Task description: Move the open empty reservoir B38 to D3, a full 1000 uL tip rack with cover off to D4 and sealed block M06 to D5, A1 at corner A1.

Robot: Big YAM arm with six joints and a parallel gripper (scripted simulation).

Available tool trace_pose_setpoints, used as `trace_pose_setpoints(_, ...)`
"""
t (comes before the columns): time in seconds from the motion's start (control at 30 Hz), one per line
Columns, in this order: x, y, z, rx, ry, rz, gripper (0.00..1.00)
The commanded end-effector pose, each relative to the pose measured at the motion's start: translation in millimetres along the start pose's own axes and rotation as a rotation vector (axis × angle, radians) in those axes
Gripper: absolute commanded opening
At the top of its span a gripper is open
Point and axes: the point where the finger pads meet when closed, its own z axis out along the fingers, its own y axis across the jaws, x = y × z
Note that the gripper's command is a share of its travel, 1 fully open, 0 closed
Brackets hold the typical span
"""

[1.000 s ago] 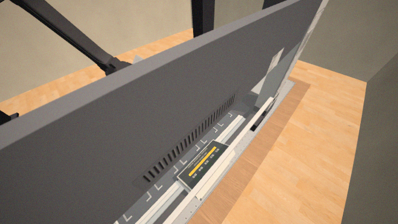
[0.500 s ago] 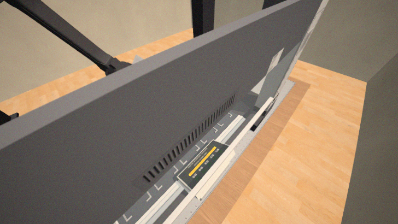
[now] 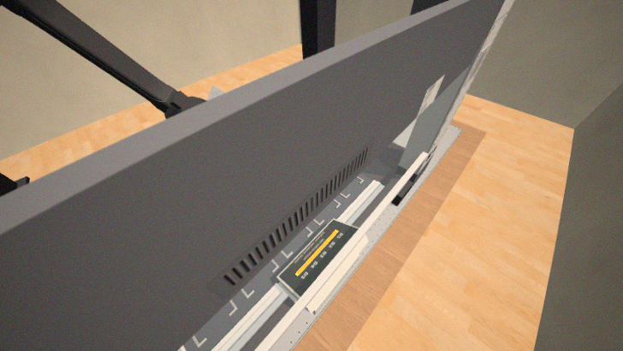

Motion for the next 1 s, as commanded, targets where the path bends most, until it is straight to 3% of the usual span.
trace_pose_setpoints(0.0, -7, -4, 3.9, 0.002, -0.019, 0.002, 1.00)
trace_pose_setpoints(0.07, -12, -6, -2.5, -0.003, -0.036, 0.008, 1.00)
trace_pose_setpoints(0.1, -6, -4, 8.4, 0.003, -0.017, 0.001, 1.00)
trace_pose_setpoints(0.23, -6, -4, 10.0, 0.004, -0.017, 0.001, 1.00)
trace_pose_setpoints(0.4, -12, -5, 2.0, -0.002, -0.035, 0.009, 1.00)
trace_pose_setpoints(0.43, -18, 1, -7.3, -0.015, -0.045, 0.013, 1.00)
trace_pose_setpoints(0.77, -18, 1, -7.3, -0.015, -0.045, 0.013, 1.00)
trace_pose_setpoints(0.8, -18, 1, -7.3, -0.015, -0.045, 0.013, 0.00)
trace_pose_setpoints(0.97, -18, 1, -7.3, -0.015, -0.045, 0.013, 0.00)
